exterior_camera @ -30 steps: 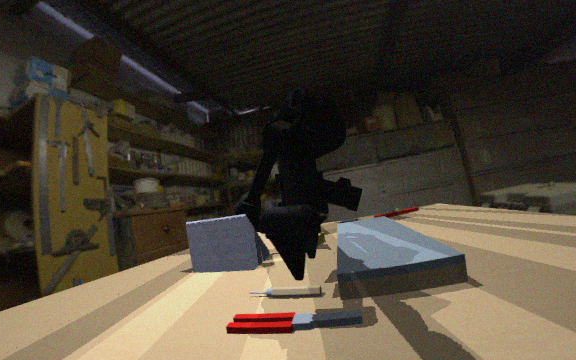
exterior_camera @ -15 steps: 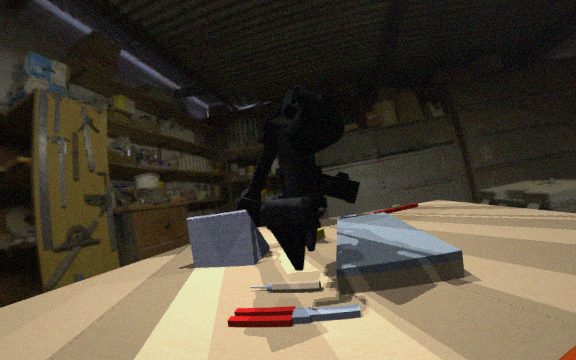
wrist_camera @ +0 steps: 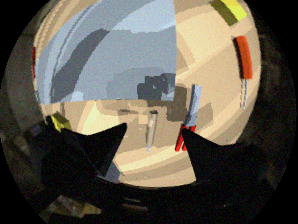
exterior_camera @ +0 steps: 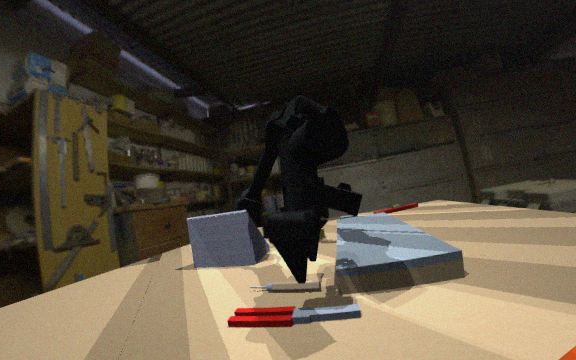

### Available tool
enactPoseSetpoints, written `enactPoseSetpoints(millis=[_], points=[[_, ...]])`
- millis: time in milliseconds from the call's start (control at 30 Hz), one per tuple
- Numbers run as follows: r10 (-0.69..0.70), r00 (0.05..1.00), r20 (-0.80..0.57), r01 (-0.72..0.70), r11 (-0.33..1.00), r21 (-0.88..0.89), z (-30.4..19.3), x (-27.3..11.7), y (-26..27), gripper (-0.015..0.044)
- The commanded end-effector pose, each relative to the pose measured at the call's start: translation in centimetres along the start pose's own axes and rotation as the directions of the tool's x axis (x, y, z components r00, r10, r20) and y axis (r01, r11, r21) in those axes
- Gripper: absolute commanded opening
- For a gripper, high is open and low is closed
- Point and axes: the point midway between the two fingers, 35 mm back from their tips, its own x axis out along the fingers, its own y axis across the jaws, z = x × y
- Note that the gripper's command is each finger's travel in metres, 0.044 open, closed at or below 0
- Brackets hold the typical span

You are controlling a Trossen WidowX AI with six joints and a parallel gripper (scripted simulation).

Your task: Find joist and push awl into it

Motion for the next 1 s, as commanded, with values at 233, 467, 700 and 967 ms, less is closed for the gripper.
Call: enactPoseSetpoints(millis=[233,467,700,967], points=[[0.011,1.000,-0.005,-0.011,1.000,0.005,0.0,2.1,0.2,0.0440],[0.011,1.000,-0.005,-0.011,1.000,0.005,0.0,3.2,0.3,0.0440],[0.011,1.000,-0.005,-0.011,1.000,0.005,0.0,3.3,0.3,0.0387],[0.011,1.000,-0.005,-0.011,1.000,0.005,0.0,3.3,0.3,0.0177]])
